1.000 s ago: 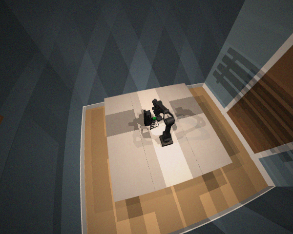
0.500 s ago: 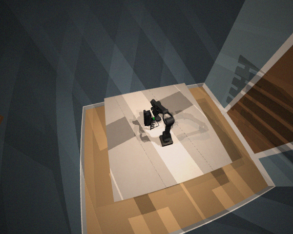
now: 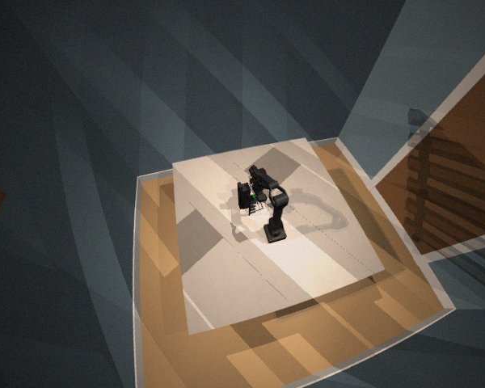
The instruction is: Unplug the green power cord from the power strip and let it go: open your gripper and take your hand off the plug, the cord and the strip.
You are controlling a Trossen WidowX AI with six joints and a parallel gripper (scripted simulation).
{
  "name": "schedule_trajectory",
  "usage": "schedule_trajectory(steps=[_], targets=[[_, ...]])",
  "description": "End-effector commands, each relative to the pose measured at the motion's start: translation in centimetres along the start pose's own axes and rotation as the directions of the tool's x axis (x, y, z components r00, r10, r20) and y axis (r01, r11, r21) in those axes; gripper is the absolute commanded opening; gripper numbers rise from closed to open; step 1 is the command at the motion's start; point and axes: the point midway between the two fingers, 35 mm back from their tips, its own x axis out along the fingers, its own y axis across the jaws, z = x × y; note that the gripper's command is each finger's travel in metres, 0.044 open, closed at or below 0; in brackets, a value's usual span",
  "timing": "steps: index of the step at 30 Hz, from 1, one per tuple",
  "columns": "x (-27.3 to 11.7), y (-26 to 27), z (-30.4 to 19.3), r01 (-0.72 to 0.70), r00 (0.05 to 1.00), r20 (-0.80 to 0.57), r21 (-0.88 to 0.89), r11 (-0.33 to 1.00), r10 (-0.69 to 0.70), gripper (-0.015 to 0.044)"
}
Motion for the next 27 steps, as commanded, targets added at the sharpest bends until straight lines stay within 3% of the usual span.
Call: schedule_trajectory(steps=[1, 6, 27], targets=[[0.0, 0.1, 0.0, -0.004, 1.000, 0.000, -0.001, 1.000, 0.004, 0.0048], [0.0, 0.1, 0.0, -0.004, 1.000, 0.000, -0.001, 1.000, 0.004, 0.0000], [-0.1, 0.3, 3.2, -0.003, 1.000, 0.003, 0.001, 1.000, 0.003, 0.0000]])
